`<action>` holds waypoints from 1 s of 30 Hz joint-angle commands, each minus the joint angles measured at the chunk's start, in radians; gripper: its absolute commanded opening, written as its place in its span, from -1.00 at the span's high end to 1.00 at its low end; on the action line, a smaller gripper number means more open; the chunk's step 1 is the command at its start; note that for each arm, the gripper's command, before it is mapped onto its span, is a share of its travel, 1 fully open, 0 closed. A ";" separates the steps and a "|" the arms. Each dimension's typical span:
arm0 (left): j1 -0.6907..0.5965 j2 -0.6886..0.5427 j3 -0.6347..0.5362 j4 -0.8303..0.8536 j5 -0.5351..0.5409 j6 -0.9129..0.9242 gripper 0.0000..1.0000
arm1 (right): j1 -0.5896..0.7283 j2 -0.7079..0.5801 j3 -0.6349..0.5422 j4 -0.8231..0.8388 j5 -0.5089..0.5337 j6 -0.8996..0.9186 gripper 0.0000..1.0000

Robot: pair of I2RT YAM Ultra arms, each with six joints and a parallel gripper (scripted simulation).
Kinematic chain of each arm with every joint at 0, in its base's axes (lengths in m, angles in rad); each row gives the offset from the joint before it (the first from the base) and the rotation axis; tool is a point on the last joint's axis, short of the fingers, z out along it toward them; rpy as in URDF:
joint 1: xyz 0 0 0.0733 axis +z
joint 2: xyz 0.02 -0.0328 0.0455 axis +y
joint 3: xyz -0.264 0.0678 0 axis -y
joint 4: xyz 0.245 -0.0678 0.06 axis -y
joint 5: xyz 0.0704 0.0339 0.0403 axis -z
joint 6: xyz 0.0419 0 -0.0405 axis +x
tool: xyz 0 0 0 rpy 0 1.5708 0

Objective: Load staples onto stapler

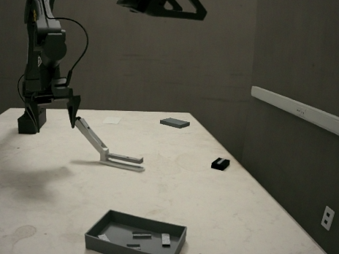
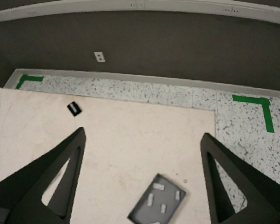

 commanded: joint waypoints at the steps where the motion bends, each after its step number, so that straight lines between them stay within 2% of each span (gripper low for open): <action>1: 0.000 -0.009 0.008 -0.005 -0.001 0.000 -1.00 | 0.000 -0.010 0.012 -0.003 -0.005 -0.001 -1.00; 18: 0.000 -0.007 0.005 0.003 0.000 0.000 -1.00 | 0.000 -0.003 0.004 0.003 0.000 0.000 -1.00; 23: 0.003 -0.025 -0.010 0.128 0.011 0.001 -1.00 | 0.007 -0.022 -0.030 0.022 0.060 0.005 -1.00; 30: 0.016 -0.084 -0.068 0.444 0.019 0.003 -1.00 | 0.033 -0.096 -0.237 0.053 0.235 0.025 -1.00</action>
